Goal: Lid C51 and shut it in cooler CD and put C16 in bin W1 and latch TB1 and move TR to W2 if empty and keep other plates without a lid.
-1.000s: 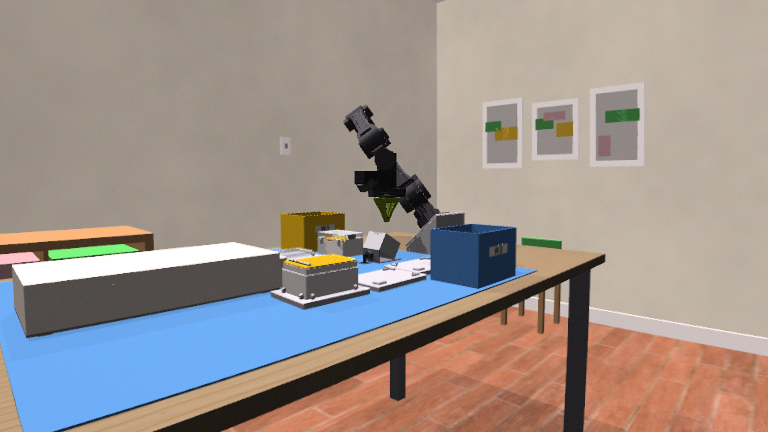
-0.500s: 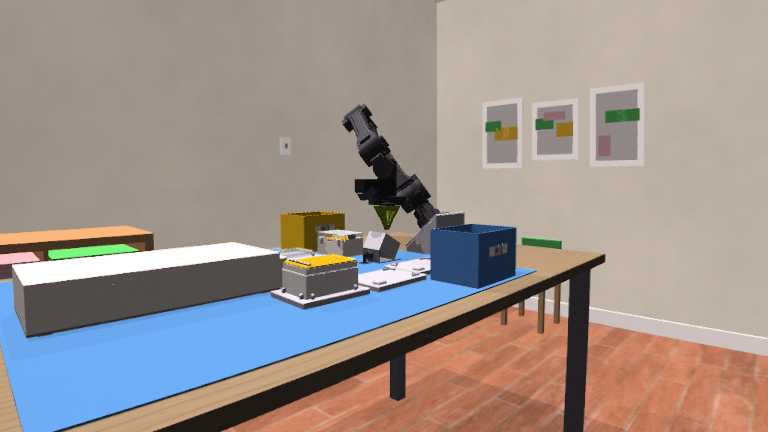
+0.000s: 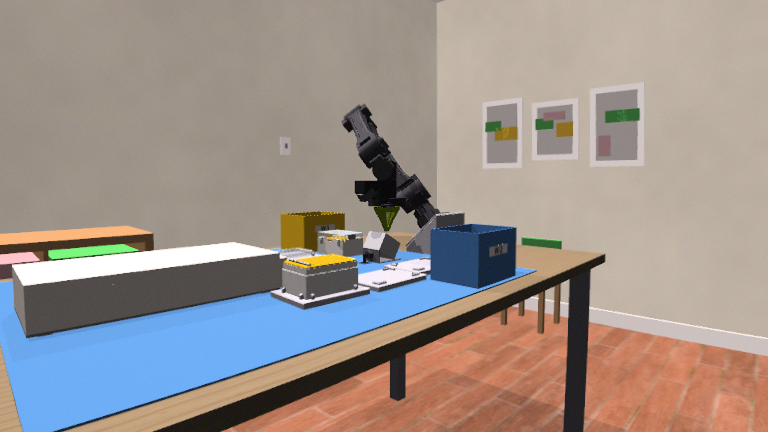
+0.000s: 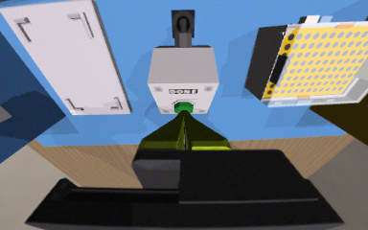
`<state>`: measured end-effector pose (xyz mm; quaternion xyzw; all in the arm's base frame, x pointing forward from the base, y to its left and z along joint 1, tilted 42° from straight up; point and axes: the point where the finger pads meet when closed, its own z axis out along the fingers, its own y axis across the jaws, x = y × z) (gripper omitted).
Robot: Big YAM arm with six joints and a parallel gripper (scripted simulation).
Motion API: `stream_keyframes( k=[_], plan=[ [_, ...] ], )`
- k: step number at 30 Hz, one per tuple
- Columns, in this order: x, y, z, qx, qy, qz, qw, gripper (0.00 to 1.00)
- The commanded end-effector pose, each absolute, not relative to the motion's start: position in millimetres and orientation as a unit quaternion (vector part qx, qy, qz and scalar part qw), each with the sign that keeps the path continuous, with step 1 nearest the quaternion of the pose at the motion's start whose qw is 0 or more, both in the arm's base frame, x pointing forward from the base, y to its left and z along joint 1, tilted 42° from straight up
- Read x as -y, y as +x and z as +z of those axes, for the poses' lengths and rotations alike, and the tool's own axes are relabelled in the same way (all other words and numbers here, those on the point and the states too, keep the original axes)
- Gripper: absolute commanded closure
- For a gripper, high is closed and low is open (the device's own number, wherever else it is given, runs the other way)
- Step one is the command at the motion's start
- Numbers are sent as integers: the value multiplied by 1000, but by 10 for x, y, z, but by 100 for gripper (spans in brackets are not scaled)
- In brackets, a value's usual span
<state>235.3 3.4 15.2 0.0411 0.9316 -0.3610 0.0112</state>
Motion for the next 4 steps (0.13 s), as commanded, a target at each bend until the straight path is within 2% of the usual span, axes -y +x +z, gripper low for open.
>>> stream_keyframes(
  k=[1,4],
  plan=[
    [-1,2367,101,-932,37,-361,10,100],
    [12,2367,86,-932,37,-361,10,100]
  ],
)
